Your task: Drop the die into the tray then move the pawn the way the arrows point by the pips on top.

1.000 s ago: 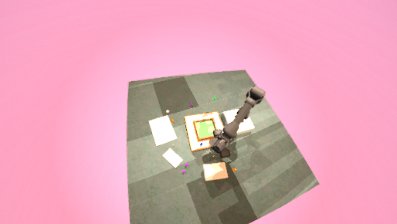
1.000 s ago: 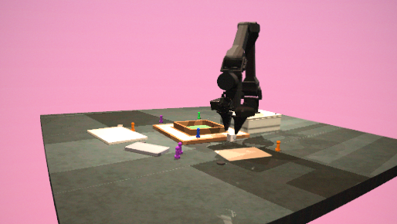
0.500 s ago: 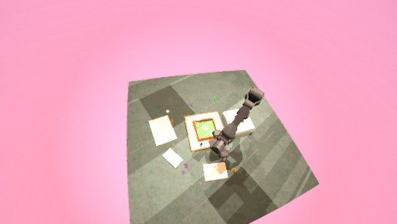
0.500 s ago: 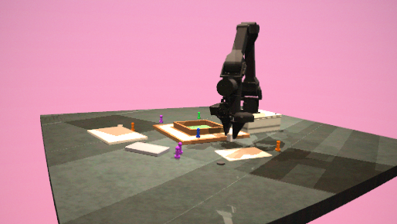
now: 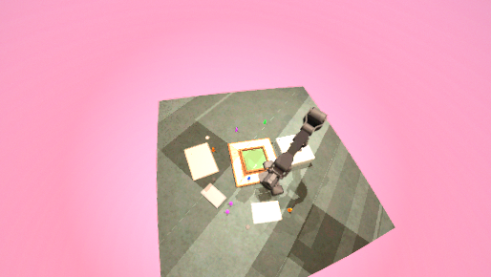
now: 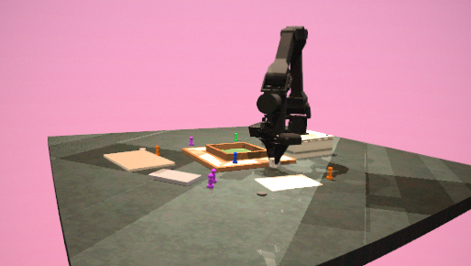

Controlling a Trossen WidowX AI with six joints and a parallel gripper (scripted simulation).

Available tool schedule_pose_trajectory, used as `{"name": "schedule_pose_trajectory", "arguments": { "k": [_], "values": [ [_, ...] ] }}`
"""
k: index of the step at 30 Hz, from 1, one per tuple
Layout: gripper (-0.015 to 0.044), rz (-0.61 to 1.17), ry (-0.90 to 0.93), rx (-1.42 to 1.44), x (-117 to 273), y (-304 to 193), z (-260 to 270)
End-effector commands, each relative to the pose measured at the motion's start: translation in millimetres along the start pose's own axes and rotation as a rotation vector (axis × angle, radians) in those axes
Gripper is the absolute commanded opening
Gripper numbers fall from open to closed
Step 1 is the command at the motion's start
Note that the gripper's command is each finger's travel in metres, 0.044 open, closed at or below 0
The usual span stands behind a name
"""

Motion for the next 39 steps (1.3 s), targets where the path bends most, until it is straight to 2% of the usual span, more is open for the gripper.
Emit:
{"name": "schedule_pose_trajectory", "arguments": {
  "k": [1, 14, 19, 39],
  "values": [
    [0.0, 0.006, 0.006, 0.009, 16, 1, 3],
    [0.0, 0.007, 0.005, 0.009, 118, -4, -8],
    [0.0, 0.006, 0.005, 0.01, 117, 0, -14],
    [0.0, 0.004, -0.002, 0.035, 93, 44, -93]
  ]
}}
Point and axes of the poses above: the point midway between the two fingers, 35 mm back from their tips, its own x axis back along the fingers, its own z axis across the jaws, y = z × x, the point moved 7 cm from there along x, back along the fingers, and after that the axes turned 4 degrees about -x, right-handed, at the moved point
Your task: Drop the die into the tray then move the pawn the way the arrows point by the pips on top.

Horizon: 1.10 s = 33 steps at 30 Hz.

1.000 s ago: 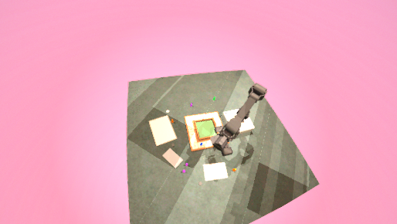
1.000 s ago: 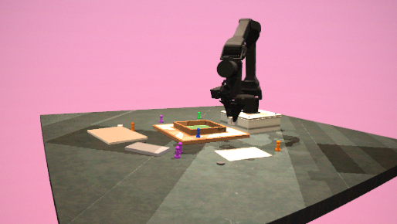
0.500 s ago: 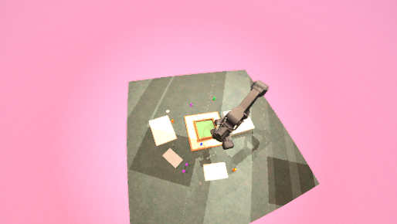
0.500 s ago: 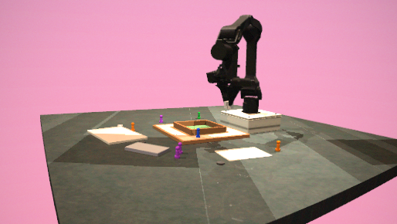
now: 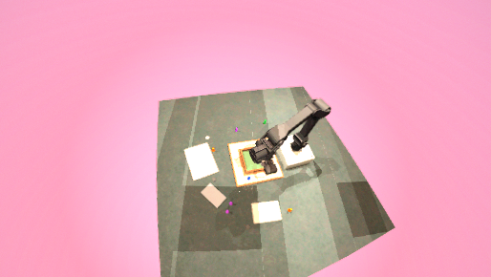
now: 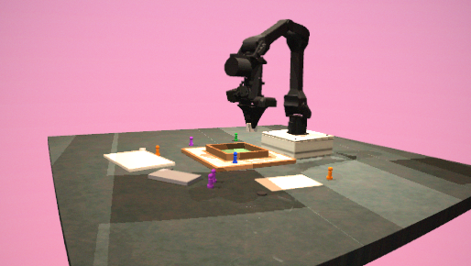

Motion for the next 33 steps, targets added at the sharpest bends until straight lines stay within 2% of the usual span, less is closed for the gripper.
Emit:
{"name": "schedule_pose_trajectory", "arguments": {
  "k": [1, 13, 17, 33],
  "values": [
    [0.0, 0.01, 0.001, 0.008, -7, 3, -15],
    [0.0, 0.008, -0.003, 0.023, -20, 12, -68],
    [0.0, -0.014, -0.002, 0.024, -22, 12, -71],
    [0.0, -0.551, 0.04, 0.024, -40, -15, -72]
  ]
}}
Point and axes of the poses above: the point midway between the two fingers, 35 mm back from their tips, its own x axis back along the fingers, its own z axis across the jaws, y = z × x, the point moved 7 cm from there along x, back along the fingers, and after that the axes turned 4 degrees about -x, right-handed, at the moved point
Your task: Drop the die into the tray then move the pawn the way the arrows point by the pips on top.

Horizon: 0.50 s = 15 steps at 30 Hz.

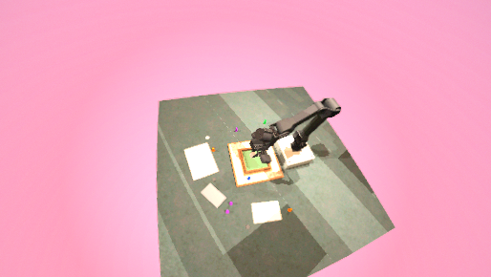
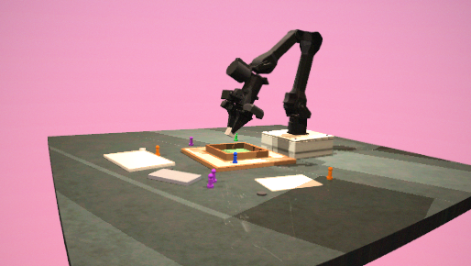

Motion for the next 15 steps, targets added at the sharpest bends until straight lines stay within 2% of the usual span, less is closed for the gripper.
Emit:
{"name": "schedule_pose_trajectory", "arguments": {
  "k": [1, 8, 15],
  "values": [
    [0.0, -0.107, 0.01, 0.002, -1, -10, -1],
    [0.0, -0.338, 0.028, 0.0, -5, -24, -2],
    [0.0, -0.36, 0.029, 0.0, 15, -28, -3]
  ]
}}
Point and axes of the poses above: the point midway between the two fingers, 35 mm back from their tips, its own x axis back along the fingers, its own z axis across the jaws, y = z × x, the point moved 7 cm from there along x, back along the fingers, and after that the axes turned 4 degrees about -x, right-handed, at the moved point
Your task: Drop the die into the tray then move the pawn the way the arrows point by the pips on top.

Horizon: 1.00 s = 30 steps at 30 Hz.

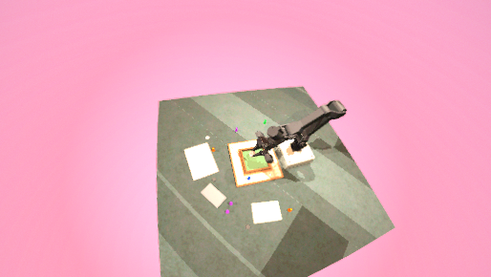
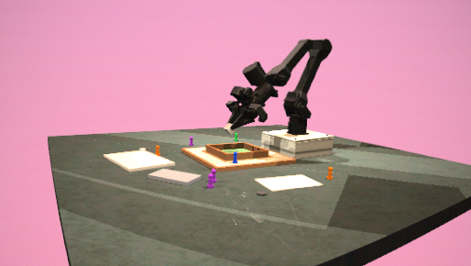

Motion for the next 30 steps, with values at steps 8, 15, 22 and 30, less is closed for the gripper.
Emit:
{"name": "schedule_pose_trajectory", "arguments": {
  "k": [8, 15, 22, 30],
  "values": [
    [0.0, -0.011, 0.006, 0.003, 40, 0, -1],
    [0.0, -0.011, 0.0, -0.003, 38, -1, -1],
    [0.0053, -0.011, 0.0, -0.003, 38, -1, -1],
    [0.0262, -0.011, 0.001, -0.002, 44, 6, -1]
  ]
}}
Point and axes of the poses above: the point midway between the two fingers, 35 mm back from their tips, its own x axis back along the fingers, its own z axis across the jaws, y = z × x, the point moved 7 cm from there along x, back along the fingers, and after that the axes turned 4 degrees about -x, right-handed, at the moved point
